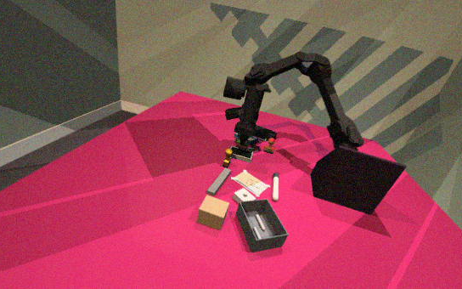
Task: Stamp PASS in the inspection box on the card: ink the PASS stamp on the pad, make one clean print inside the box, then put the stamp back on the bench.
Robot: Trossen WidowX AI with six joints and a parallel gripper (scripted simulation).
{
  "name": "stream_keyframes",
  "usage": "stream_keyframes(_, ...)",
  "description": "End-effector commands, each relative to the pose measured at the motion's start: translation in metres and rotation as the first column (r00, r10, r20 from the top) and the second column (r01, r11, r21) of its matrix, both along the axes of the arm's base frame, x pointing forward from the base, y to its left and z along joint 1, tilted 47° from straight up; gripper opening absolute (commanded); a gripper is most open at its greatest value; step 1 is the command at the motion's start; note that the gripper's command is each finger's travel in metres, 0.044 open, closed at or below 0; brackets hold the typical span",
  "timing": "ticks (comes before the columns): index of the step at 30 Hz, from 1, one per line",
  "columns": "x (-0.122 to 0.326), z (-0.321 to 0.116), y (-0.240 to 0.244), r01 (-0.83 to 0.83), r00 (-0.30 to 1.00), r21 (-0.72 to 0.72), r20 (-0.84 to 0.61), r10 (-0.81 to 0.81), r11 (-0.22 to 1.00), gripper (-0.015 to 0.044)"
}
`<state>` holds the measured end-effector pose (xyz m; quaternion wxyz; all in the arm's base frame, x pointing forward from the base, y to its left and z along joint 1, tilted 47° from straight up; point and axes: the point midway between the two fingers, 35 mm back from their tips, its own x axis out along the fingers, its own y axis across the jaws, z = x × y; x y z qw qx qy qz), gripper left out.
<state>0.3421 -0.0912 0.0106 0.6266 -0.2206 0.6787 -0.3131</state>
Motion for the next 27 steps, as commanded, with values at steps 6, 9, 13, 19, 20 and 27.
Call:
stream_keyframes(6, -0.003, -0.005, -0.005, -0.002, 1.0, -0.006, -0.007, 0.002, 1.0, 0.0)
stream_keyframes(9, -0.003, -0.006, -0.007, -0.001, 1.0, -0.006, -0.007, 0.001, 1.0, 0.0)
stream_keyframes(13, -0.004, -0.008, -0.009, -0.001, 1.0, -0.007, -0.006, 0.001, 1.0, 0.0)
stream_keyframes(19, -0.005, -0.01, -0.012, 0.0, 1.0, -0.007, -0.006, 0.0, 1.0, 0.0)
stream_keyframes(20, -0.005, -0.011, -0.012, 0.001, 1.0, -0.007, -0.005, -0.001, 1.0, 0.0)
stream_keyframes(27, -0.005, -0.013, -0.014, 0.001, 1.0, -0.008, -0.005, -0.001, 1.0, 0.0)
